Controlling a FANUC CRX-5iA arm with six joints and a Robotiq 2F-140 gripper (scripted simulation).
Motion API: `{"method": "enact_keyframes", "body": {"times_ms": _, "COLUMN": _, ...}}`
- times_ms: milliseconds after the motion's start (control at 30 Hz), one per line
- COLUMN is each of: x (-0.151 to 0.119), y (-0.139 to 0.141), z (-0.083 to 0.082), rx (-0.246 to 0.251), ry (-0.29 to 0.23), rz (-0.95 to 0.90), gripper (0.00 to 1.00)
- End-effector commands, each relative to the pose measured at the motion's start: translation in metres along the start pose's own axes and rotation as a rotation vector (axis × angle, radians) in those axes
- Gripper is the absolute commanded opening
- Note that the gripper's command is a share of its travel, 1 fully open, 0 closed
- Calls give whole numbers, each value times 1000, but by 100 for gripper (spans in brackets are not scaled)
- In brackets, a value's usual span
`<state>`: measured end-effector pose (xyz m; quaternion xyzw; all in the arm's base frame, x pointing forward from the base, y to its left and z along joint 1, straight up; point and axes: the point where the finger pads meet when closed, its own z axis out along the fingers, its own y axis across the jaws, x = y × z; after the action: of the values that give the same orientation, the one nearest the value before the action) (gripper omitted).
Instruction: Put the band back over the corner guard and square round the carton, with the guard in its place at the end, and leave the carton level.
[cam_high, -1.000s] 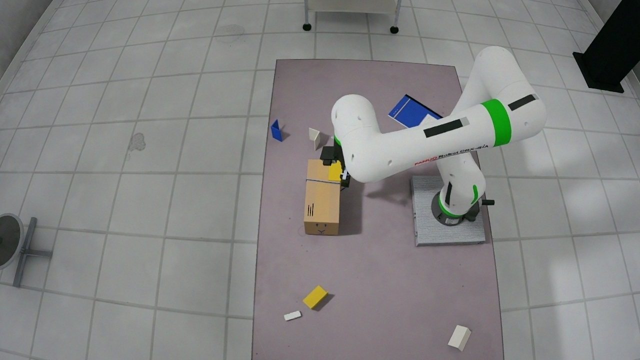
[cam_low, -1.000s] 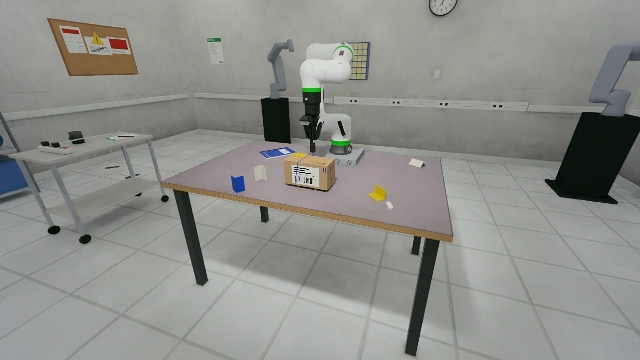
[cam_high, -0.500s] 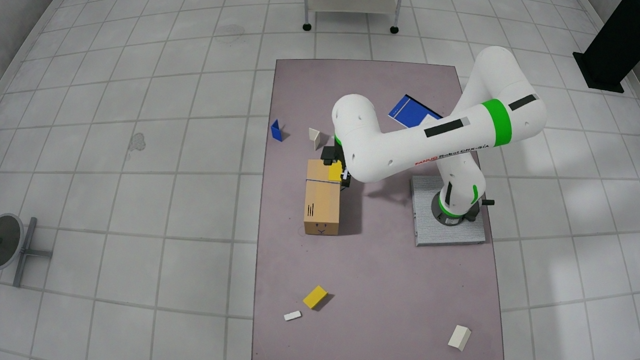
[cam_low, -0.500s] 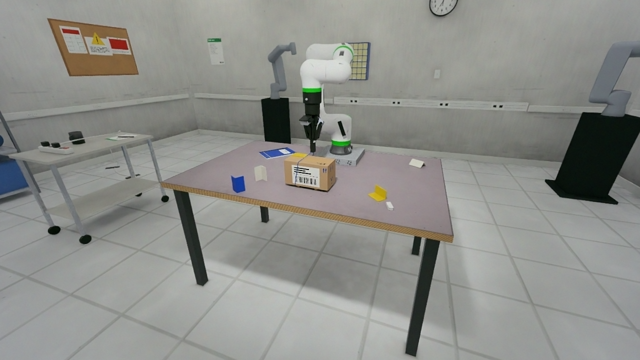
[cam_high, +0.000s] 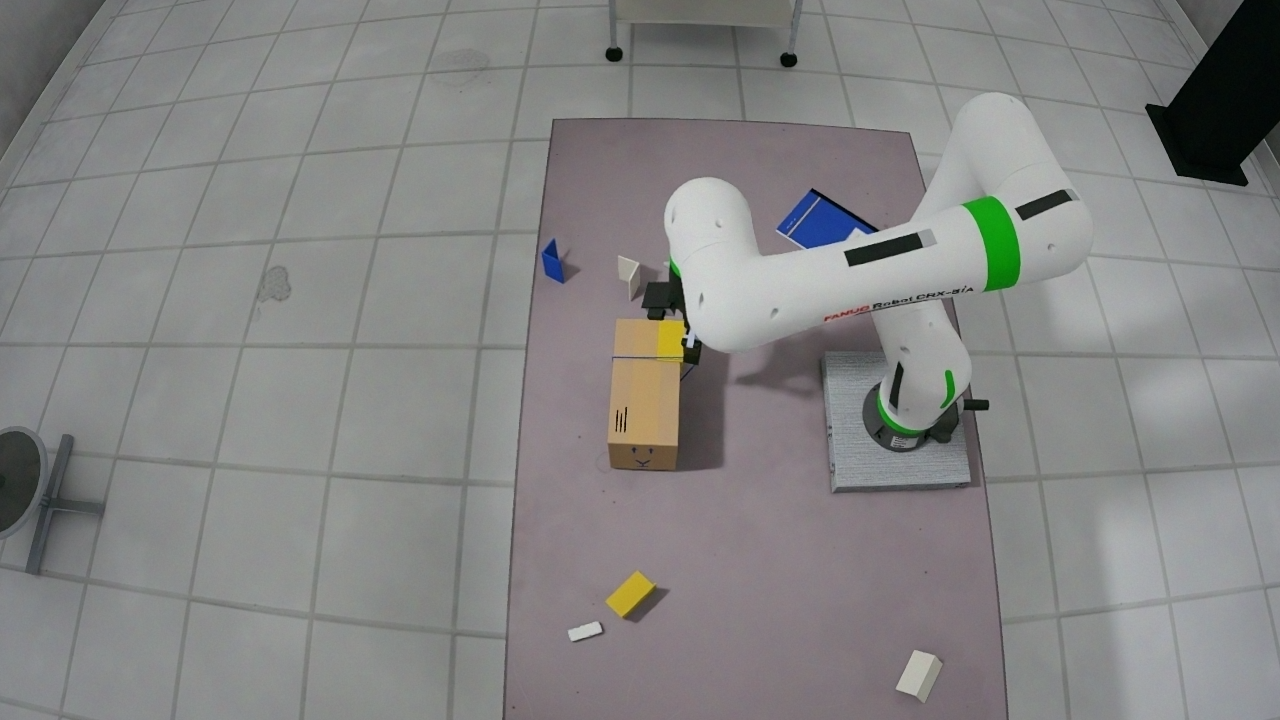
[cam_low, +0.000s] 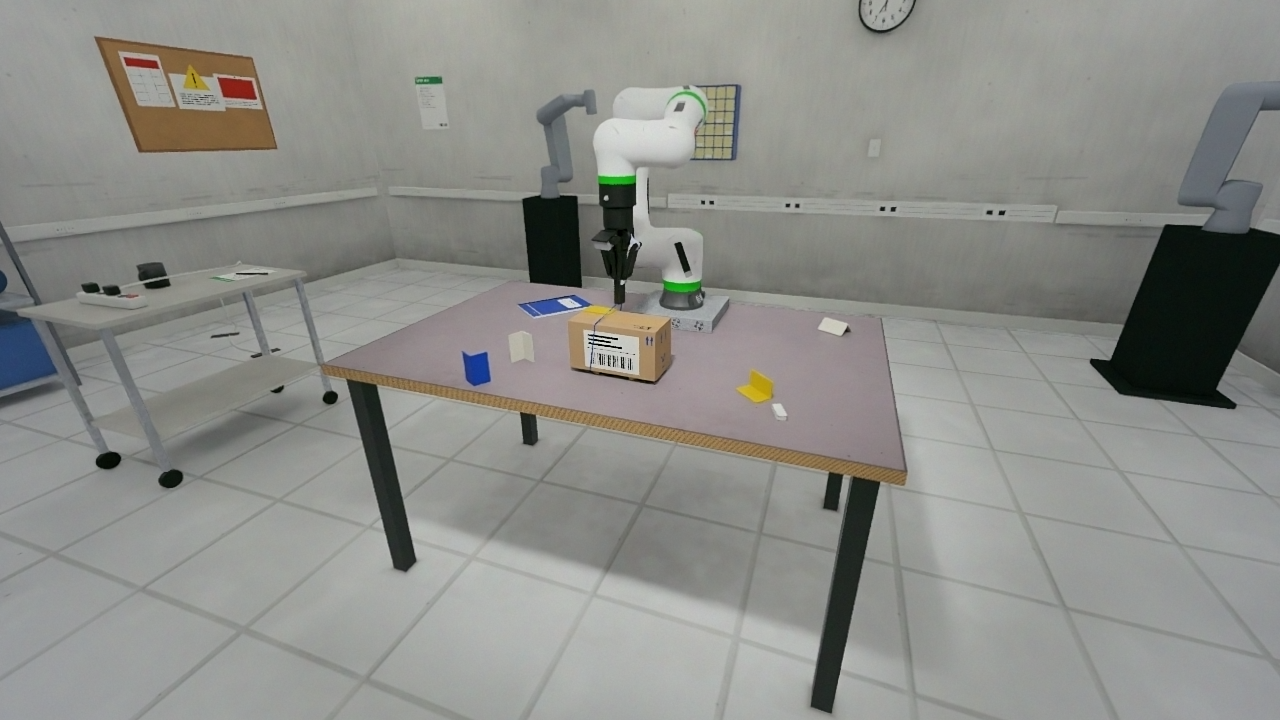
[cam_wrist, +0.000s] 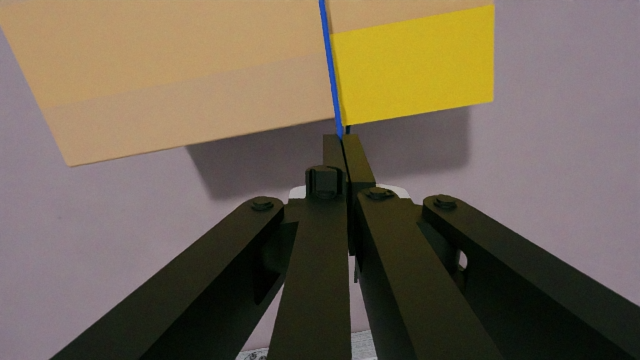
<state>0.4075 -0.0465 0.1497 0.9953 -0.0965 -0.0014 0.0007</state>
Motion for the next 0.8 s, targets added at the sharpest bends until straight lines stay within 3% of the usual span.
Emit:
{"method": "enact_keyframes", "body": {"times_ms": 0, "x": 2, "y": 6, "z": -1, "rx": 0, "ry": 2, "rz": 0, "gripper": 10}}
{"method": "enact_keyframes", "body": {"times_ms": 767, "x": 8, "y": 40, "z": -1, "rx": 0, "ry": 2, "rz": 0, "gripper": 10}}
